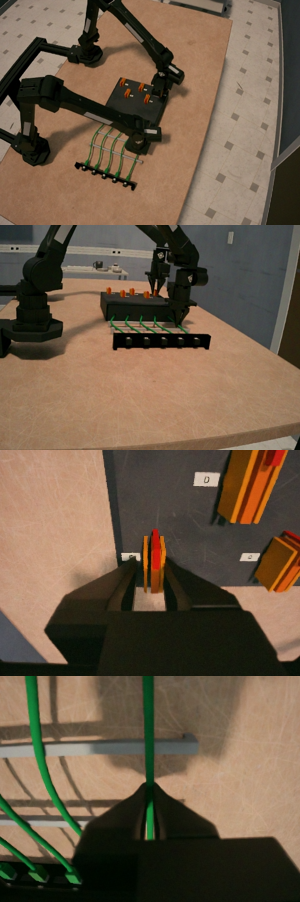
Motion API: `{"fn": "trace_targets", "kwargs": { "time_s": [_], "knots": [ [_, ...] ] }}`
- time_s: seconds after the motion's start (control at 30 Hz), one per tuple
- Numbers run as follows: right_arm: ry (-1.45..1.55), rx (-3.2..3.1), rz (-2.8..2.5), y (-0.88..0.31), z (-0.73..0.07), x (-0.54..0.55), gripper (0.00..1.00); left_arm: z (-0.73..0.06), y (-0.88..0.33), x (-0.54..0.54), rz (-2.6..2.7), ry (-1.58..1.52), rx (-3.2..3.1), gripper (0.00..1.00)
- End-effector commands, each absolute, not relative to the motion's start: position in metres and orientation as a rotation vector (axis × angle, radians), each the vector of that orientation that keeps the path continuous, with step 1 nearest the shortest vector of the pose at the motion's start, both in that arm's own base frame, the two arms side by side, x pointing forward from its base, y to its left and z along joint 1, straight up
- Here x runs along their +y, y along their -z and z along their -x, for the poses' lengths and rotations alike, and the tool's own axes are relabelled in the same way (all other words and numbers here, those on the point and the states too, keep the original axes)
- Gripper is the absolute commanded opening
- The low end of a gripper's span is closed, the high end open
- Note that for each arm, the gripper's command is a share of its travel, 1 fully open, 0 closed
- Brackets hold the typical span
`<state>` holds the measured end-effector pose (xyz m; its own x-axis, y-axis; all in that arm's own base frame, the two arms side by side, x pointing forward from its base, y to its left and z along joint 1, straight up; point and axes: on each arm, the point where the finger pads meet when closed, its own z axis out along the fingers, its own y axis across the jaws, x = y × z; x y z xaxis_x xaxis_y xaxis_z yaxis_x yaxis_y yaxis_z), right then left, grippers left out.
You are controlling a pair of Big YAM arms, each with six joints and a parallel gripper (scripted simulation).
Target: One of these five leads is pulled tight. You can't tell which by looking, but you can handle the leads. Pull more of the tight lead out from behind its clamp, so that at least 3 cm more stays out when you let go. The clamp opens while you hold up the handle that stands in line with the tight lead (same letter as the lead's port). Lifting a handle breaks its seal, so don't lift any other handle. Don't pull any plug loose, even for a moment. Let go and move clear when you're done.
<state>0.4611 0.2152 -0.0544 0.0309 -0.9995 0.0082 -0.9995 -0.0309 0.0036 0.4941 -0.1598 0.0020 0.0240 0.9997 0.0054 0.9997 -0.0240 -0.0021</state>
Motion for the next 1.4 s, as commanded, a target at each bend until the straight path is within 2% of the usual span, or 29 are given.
{"fn": "trace_targets", "kwargs": {
  "time_s": [0.0, 0.4, 0.43, 0.53, 0.57, 1.37],
  "knots": [
    [-0.018, -2.183, -2.274, 0.049, -0.466, 0.218, 0.00, -0.503, -0.006, -0.162, 2.268, 0.020, -2.189, 0.22],
    [-0.018, -2.183, -2.274, 0.049, -0.466, 0.218, 0.00, -0.503, -0.006, -0.162, 2.274, 0.028, -2.195, 0.07],
    [-0.018, -2.183, -2.274, 0.049, -0.466, 0.218, 0.00, -0.503, -0.006, -0.162, 2.274, 0.028, -2.195, 0.00],
    [-0.018, -2.183, -2.274, 0.049, -0.466, 0.218, 0.00, -0.502, -0.006, -0.162, 2.274, 0.027, -2.195, 0.00],
    [-0.018, -2.183, -2.274, 0.049, -0.466, 0.218, 0.00, -0.502, -0.006, -0.162, 2.274, 0.027, -2.195, 0.05],
    [-0.018, -2.183, -2.274, 0.049, -0.466, 0.218, 0.00, -0.511, -0.044, -0.165, 2.308, 0.060, -2.203, 0.05]
  ]
}}
